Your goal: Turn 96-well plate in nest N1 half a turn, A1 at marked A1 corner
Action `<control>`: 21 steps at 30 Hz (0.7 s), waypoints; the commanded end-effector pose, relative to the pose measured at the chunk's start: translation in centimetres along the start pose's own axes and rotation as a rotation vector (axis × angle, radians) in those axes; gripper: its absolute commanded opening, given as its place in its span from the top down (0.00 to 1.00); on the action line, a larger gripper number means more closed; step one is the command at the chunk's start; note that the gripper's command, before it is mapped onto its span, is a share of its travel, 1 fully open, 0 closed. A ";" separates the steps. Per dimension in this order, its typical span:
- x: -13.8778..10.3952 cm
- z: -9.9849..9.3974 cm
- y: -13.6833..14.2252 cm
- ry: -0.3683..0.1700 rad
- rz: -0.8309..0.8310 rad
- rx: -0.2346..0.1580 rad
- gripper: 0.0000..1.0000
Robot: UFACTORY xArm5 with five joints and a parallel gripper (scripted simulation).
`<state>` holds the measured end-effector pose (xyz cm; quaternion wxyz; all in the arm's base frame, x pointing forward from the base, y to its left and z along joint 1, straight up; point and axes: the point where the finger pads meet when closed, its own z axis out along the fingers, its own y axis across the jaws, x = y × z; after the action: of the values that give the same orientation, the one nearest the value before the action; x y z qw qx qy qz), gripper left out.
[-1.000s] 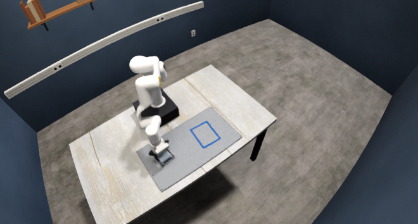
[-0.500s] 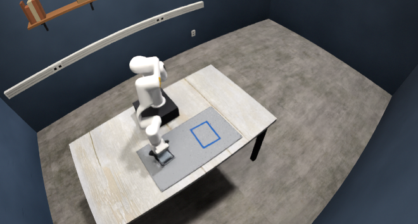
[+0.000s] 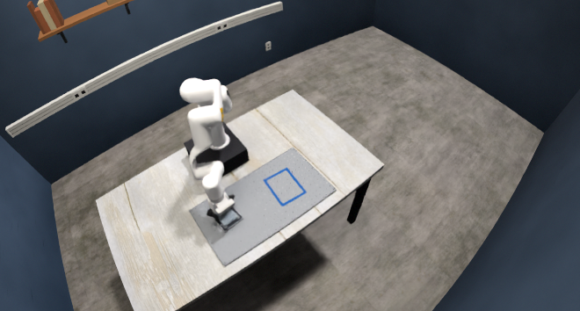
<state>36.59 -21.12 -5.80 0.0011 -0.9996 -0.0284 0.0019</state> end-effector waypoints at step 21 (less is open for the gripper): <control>0.1 0.2 0.1 0.005 0.000 0.001 1.00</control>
<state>36.60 -21.12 -6.09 0.0011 -0.9996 -0.0284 0.0018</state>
